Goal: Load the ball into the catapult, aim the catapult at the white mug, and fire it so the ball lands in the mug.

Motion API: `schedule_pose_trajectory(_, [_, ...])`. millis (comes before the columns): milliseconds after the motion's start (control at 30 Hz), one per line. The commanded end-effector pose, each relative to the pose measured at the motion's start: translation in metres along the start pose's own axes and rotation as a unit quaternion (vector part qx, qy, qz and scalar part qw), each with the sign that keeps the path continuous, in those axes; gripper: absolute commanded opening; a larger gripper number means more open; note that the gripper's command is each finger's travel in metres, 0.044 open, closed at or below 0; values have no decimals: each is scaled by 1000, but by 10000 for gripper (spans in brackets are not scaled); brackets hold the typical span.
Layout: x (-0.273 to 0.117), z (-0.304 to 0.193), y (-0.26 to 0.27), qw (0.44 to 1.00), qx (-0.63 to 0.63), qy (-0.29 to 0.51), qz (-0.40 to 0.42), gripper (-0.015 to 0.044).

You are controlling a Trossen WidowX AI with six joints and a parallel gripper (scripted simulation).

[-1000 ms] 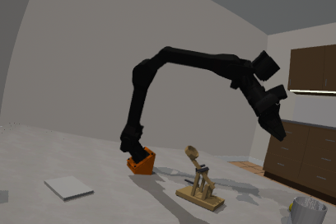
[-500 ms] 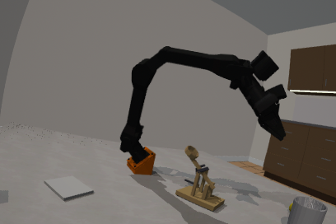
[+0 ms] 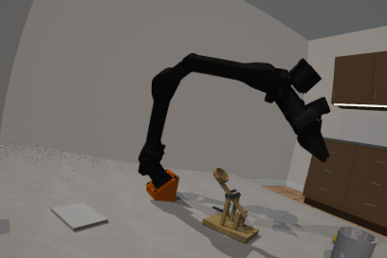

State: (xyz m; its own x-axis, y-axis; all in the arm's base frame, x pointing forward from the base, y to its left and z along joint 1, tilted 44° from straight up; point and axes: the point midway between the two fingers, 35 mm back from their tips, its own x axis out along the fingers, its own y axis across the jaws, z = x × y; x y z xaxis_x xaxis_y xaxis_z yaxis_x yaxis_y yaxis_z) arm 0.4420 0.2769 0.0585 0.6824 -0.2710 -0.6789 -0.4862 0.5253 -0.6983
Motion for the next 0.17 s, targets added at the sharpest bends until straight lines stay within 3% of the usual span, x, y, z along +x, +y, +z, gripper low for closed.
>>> schedule_pose_trajectory(0, [0, 0, 0, 1000, 0, 0, 0, 440])
schedule_pose_trajectory(133, [0, 0, 0, 1000, 0, 0, 0, 440])
